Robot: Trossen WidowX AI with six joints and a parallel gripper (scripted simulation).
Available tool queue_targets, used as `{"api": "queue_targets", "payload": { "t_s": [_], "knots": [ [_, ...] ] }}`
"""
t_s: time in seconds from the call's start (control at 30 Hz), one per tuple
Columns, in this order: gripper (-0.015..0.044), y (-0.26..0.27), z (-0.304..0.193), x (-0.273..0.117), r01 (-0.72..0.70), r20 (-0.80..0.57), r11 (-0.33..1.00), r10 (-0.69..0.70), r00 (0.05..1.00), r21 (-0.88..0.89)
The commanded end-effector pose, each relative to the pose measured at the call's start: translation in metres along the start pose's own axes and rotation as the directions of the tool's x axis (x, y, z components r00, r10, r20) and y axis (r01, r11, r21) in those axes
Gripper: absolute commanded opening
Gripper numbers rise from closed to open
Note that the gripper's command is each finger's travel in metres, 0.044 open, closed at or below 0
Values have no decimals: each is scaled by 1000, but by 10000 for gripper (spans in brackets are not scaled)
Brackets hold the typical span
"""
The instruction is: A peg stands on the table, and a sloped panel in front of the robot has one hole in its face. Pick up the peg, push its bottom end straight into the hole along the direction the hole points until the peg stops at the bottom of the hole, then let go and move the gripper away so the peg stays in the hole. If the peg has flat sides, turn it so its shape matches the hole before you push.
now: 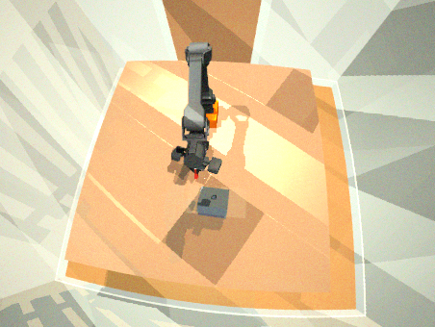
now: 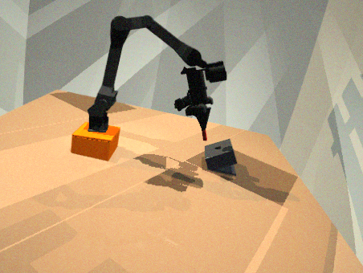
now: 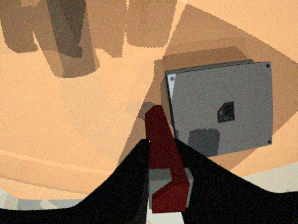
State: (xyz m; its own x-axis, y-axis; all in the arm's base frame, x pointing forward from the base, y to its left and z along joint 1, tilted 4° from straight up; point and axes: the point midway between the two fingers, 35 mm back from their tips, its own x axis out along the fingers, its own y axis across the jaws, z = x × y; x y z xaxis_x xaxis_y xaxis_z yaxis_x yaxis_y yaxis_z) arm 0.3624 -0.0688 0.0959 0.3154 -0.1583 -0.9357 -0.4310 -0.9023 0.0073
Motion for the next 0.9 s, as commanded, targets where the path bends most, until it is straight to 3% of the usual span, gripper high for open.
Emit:
{"api": "queue_targets", "payload": {
  "t_s": [0.0,0.87],
  "knots": [
    [0,-6,-1,-1,2,-13,1000,-2,1000,-18],
    [0,-54,-2,-13,55,-99,990,-68,993,-128]
  ]
}}
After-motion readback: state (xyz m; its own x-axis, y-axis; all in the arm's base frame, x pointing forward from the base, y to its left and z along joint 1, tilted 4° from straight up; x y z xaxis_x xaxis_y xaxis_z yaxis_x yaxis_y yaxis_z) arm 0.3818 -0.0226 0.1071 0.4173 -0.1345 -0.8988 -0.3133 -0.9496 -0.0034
